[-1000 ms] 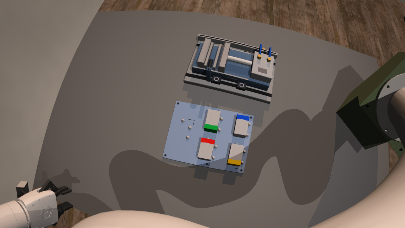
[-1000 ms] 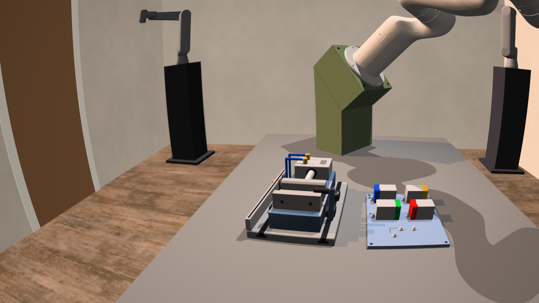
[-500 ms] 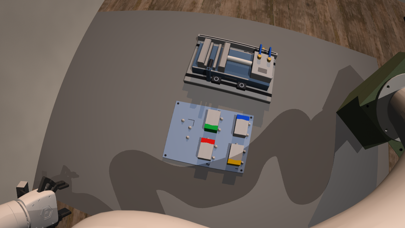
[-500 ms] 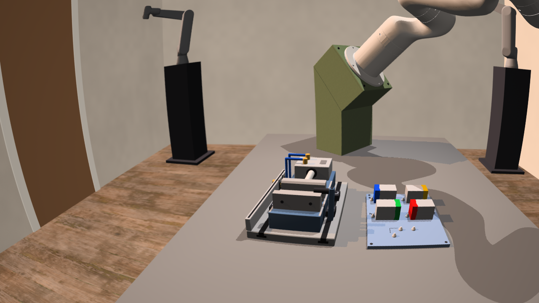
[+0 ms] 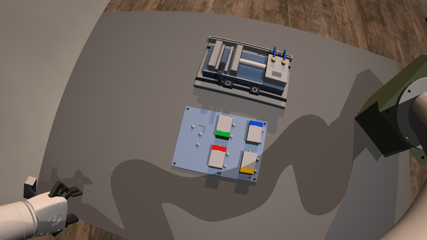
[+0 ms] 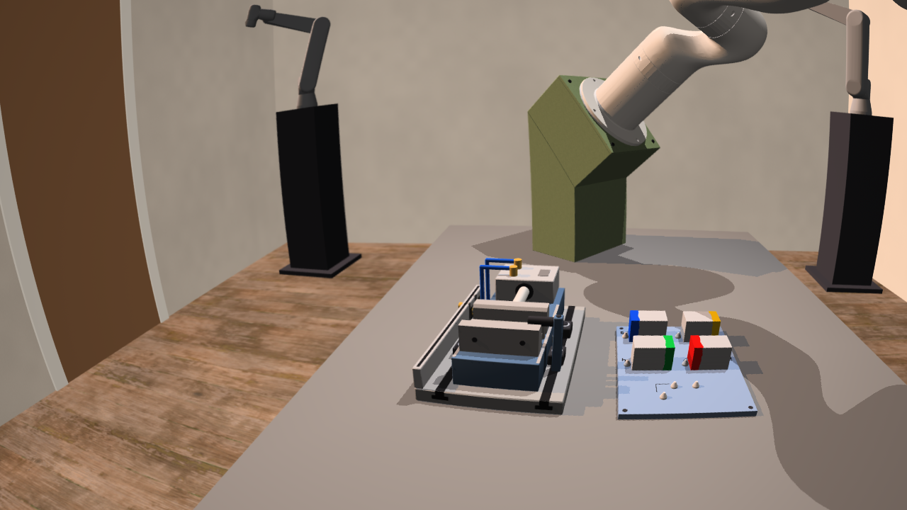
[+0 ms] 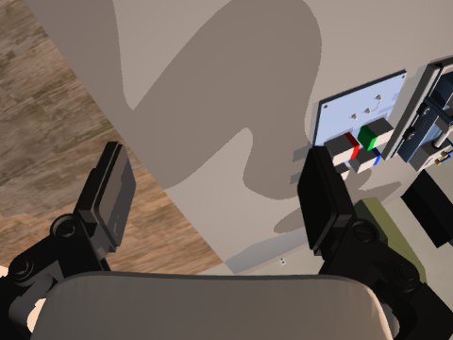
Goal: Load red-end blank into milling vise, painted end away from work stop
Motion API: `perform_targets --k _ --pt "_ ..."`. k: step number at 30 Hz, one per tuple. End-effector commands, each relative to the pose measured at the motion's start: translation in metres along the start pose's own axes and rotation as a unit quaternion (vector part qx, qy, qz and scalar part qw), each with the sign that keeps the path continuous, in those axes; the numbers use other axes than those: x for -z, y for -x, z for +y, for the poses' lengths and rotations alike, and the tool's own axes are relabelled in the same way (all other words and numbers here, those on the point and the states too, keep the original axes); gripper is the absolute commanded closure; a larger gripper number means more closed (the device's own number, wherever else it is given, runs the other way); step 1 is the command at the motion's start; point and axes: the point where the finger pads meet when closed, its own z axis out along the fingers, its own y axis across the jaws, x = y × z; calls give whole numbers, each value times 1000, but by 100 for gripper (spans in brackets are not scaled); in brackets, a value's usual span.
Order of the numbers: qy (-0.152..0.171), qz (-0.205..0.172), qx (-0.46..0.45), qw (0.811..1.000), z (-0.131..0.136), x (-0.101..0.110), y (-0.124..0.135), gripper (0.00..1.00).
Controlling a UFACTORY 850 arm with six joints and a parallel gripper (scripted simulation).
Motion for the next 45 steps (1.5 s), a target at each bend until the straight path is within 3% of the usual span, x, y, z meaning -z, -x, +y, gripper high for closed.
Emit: perform_targets --k 1,12,19,29,36,45 --pt "-3 3 -2 1000 0 1 0 0" --pt "-35 -9 -110 993 29 -2 22 0" --pt "-35 -9 -110 993 29 -2 22 0" --pt "-66 -21 -218 973 58 -6 45 0" --pt "-66 -21 -218 973 58 -6 45 0" --pt "-94 -32 -312 945 84 -9 65 0"
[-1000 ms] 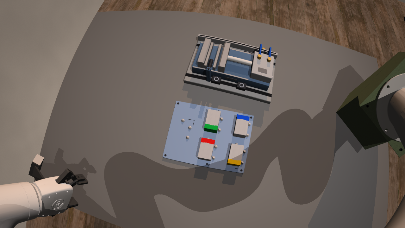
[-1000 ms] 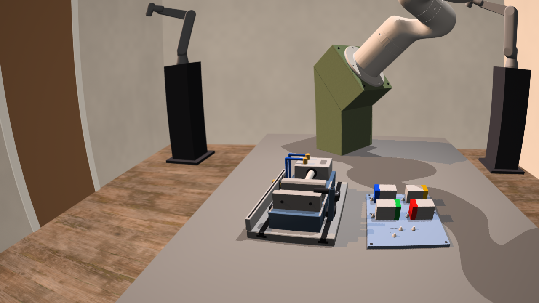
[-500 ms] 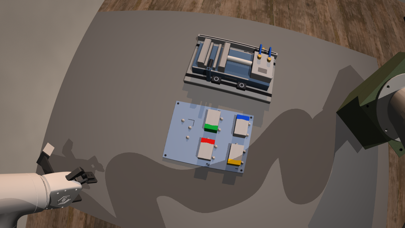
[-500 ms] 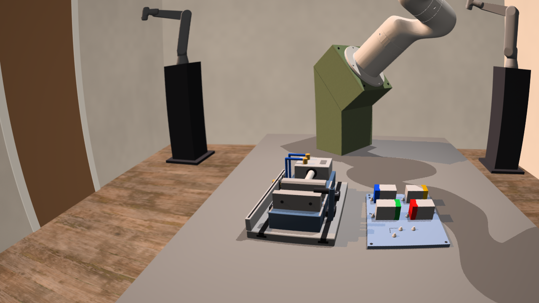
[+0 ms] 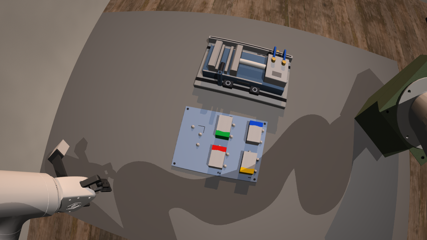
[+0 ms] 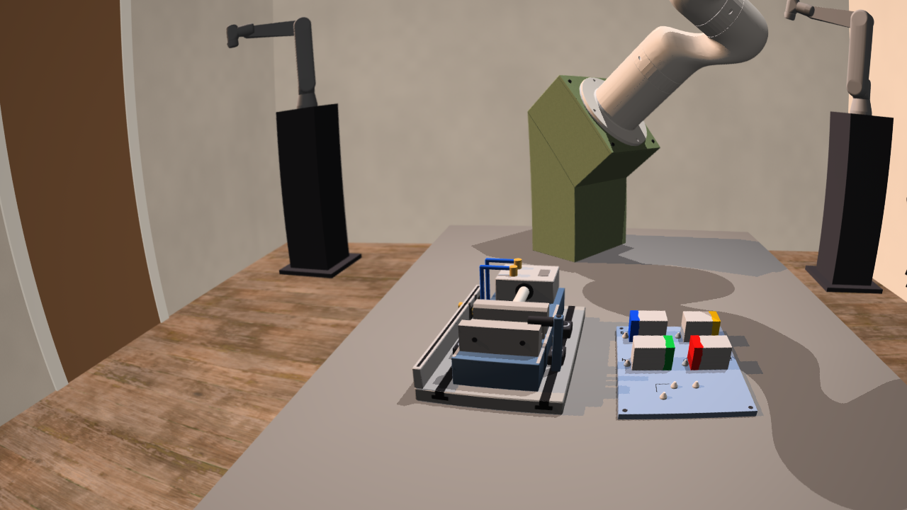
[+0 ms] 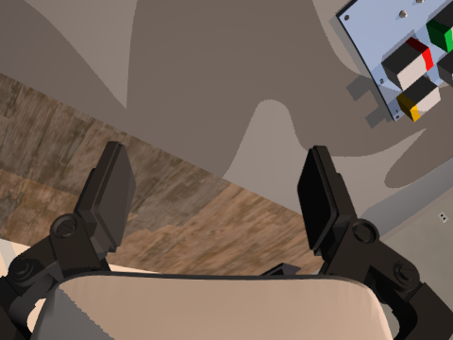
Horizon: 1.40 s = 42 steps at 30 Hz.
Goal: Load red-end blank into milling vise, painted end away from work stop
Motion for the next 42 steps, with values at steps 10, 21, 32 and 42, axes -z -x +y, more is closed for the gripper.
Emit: perform_targets --k 10,21,32,42 --pt "-22 -6 -63 998 21 2 2 0" --pt "-48 -16 -150 987 50 3 4 0" --pt "-69 -24 -225 972 76 4 6 0" --pt "-79 -27 -256 963 87 4 7 0"
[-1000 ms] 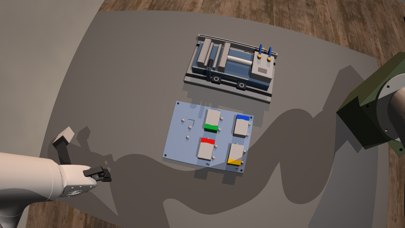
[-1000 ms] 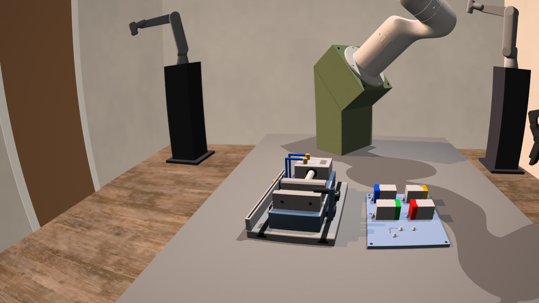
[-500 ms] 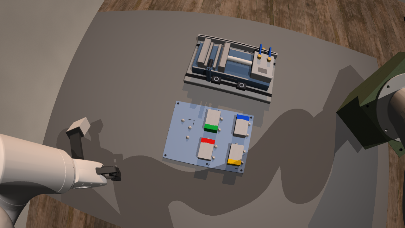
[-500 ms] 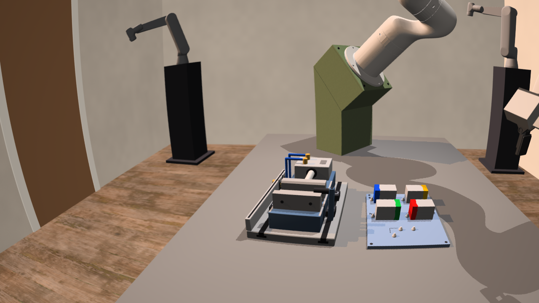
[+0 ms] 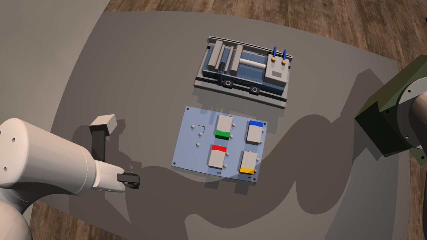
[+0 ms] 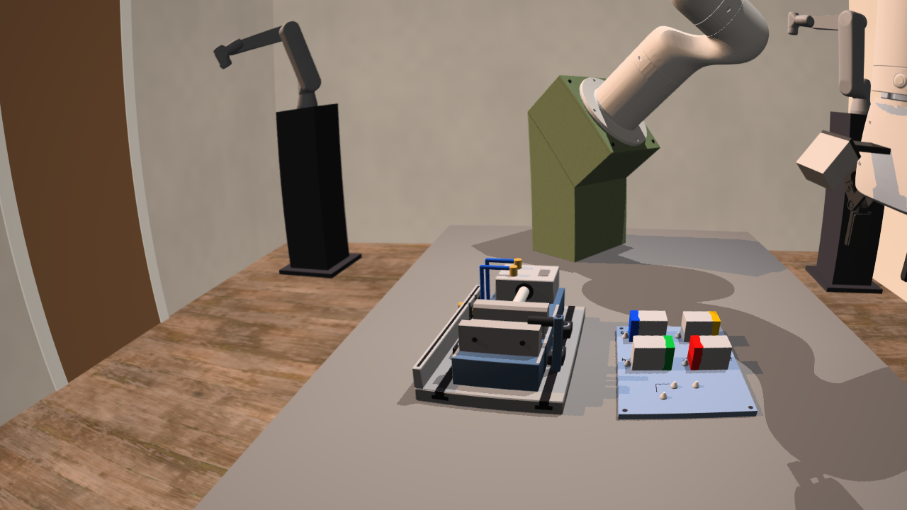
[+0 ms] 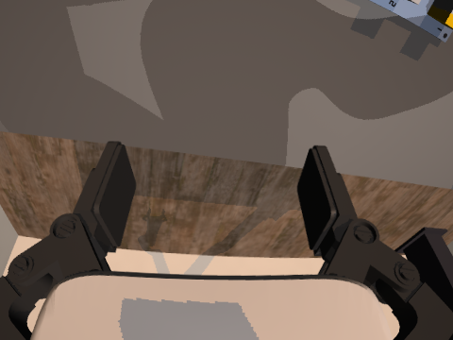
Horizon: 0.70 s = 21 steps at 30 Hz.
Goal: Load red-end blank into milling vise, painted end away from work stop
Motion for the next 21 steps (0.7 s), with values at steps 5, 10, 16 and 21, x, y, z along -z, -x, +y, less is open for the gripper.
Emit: perform_targets --k 5,10,16,21 --pt "-17 -6 -54 998 16 4 -8 0" --pt "-33 -12 -109 993 32 8 -15 0" --pt "-33 -12 -109 993 32 8 -15 0" --pt "-34 -12 -111 993 50 12 -24 0"
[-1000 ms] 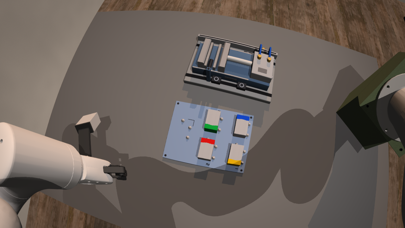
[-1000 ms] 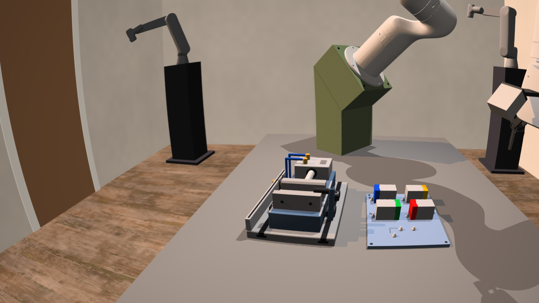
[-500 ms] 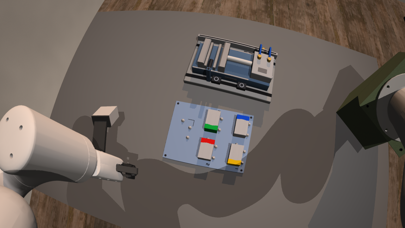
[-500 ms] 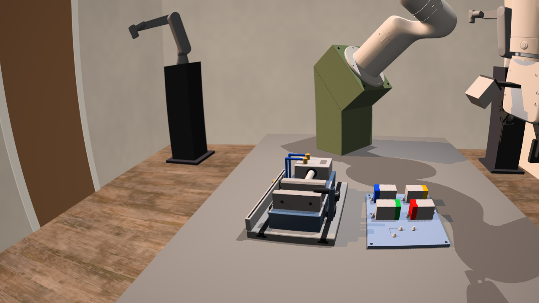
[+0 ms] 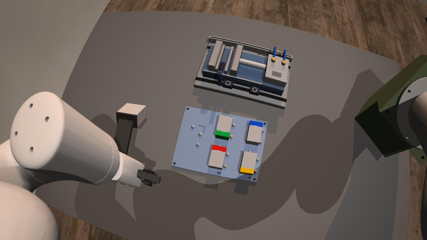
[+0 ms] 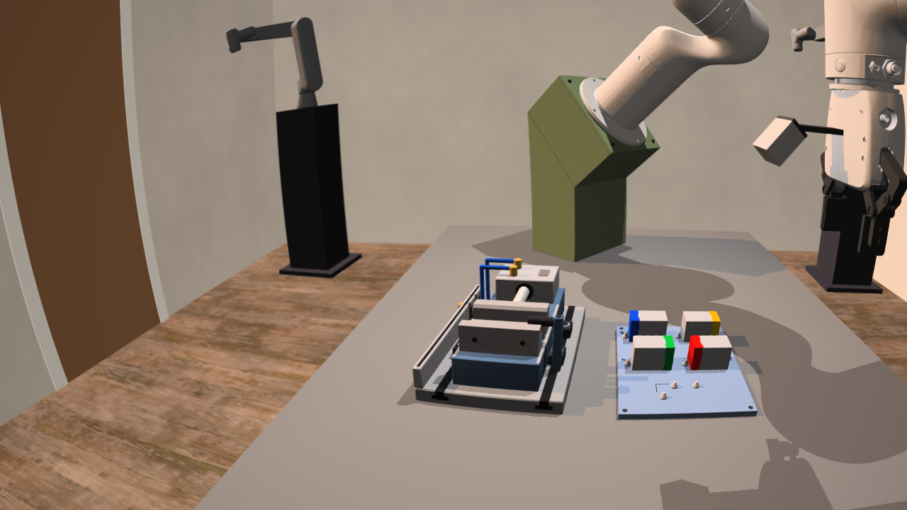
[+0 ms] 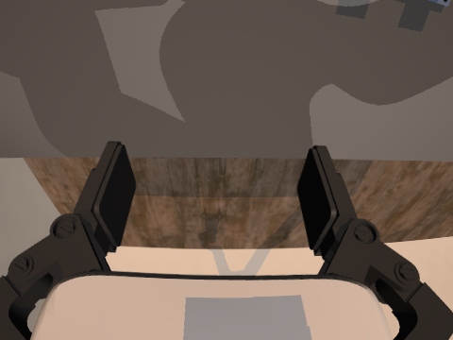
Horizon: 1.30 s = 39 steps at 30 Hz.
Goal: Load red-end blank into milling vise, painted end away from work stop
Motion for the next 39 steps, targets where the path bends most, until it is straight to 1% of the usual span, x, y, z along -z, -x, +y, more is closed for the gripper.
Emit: perform_targets --k 1,6,13,23,30,39 --pt "-2 0 -2 1000 13 5 -10 0" --pt "-3 -1 -6 1000 32 12 -25 0" --pt "-3 -1 -6 1000 32 12 -25 0" --pt "-3 -1 -6 1000 69 25 -55 0" --pt "-3 -1 -6 1000 69 25 -55 0" --pt "-3 -1 -6 1000 103 37 -81 0"
